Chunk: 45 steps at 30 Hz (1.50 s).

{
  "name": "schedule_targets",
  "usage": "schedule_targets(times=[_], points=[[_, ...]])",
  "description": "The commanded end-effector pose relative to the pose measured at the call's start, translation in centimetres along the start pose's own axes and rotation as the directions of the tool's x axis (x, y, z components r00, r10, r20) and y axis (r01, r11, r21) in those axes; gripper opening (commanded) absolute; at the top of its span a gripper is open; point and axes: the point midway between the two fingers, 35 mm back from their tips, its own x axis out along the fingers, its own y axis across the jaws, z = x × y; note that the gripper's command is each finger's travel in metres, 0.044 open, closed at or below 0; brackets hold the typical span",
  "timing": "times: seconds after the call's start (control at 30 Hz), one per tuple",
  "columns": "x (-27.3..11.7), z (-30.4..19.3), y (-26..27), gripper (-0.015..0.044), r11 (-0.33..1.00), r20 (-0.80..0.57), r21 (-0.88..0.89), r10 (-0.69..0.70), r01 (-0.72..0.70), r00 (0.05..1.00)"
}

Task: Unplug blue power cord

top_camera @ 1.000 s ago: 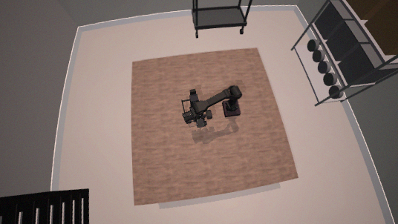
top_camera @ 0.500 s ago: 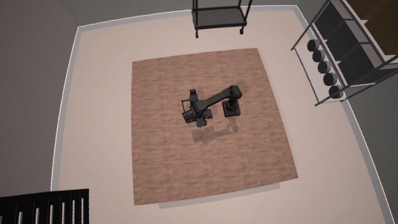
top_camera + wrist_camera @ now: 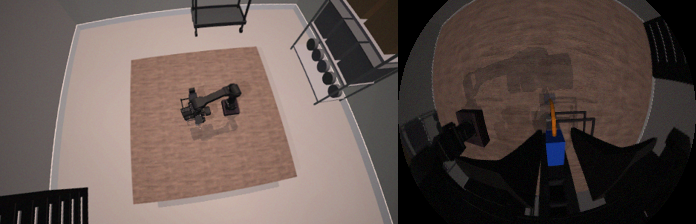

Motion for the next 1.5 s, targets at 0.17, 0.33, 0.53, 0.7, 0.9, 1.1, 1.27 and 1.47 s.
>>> schedule_targets(times=[0.17,0.33,0.53,0.7,0.9,1.1,1.27,1.47], points=[[0.0,-1.5,0.0,0.0160,1.000,-0.004,-0.002,0.001,-0.001,1.000],[0.0,-2.3,0.0,0.0160,1.000,-0.005,-0.002,0.001,-0.001,1.000],[0.0,-3.2,0.0,0.0160,1.000,-0.006,-0.002,0.001,-0.001,1.000],[0.2,-3.2,0.0,0.0160,1.000,-0.006,-0.002,0.001,-0.001,1.000],[1.1,-3.2,0.0,0.0160,1.000,-0.006,-0.002,0.001,-0.001,1.000],[0.9,-3.2,0.0,0.0081,1.000,-0.003,0.002,-0.001,0.001,1.000],[0.9,-3.2,0.0,0.0048,1.000,-0.003,0.002,-0.001,0.001,1.000],[0.9,-3.1,-0.1,0.0000,1.000,-0.003,0.002,-0.001,0.001,1.000]])
